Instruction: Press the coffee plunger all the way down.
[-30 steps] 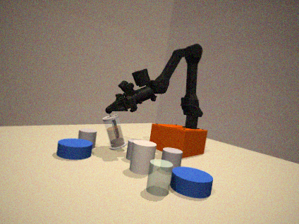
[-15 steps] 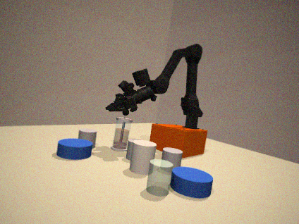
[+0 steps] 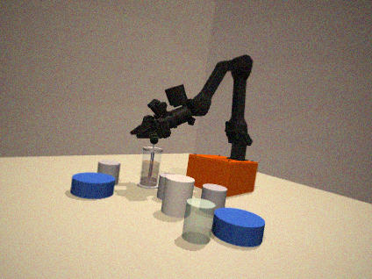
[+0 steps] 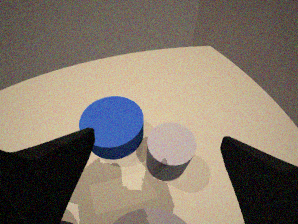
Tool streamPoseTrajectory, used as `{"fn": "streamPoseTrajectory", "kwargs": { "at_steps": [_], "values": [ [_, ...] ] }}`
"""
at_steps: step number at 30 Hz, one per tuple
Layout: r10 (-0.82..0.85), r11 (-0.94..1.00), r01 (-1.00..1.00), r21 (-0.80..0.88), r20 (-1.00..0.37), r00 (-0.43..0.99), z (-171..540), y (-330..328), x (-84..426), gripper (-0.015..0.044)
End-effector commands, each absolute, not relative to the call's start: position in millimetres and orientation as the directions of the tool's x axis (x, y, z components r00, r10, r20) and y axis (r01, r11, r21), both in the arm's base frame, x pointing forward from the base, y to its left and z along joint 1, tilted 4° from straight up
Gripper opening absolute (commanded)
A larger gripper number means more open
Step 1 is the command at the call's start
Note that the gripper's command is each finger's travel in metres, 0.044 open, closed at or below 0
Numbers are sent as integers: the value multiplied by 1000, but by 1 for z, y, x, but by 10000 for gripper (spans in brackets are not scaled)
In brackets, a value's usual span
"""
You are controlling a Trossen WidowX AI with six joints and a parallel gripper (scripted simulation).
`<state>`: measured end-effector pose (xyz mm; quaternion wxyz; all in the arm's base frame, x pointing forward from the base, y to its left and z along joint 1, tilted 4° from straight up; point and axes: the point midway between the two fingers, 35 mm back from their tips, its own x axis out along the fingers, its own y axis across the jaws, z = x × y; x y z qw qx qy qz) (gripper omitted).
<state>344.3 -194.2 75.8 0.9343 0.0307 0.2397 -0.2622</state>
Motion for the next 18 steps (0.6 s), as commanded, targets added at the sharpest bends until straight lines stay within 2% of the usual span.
{"fn": "streamPoseTrajectory", "kwargs": {
  "at_steps": [1,13,18],
  "values": [
    [-480,858,509,-67,-459,748,87,-192,343,440],
    [-467,863,501,-74,-496,732,147,-156,292,440],
    [-467,863,500,-74,-497,731,146,-156,291,440]
  ]
}}
